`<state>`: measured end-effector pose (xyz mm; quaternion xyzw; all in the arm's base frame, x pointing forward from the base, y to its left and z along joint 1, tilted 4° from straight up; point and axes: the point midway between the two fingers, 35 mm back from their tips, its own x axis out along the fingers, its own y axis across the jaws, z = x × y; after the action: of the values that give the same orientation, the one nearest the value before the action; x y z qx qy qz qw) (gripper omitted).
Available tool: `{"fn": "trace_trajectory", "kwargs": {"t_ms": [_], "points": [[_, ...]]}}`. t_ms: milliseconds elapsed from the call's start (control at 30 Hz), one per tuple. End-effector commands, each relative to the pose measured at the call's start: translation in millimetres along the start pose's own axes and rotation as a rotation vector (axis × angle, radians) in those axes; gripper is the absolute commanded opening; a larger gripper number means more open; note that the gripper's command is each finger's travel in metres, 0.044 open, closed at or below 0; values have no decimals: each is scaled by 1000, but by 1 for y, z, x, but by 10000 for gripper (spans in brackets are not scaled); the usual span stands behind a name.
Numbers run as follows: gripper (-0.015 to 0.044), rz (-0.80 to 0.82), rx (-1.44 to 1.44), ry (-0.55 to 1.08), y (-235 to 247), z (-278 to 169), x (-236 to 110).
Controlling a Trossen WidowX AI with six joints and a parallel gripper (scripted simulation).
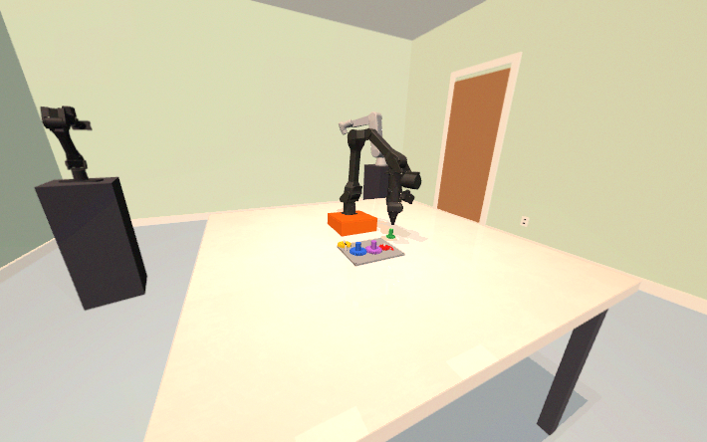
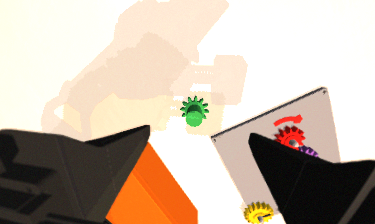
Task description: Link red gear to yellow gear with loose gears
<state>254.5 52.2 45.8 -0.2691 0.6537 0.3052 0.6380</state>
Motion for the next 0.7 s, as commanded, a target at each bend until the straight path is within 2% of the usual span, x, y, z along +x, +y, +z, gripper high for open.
{"fn": "trace_trajectory", "kwargs": {"t_ms": [0, 200, 667], "points": [[440, 2, 19, -7, 5, 0, 2], [440, 2, 19, -7, 5, 0, 22], [440, 2, 19, -7, 5, 0, 38]]}}
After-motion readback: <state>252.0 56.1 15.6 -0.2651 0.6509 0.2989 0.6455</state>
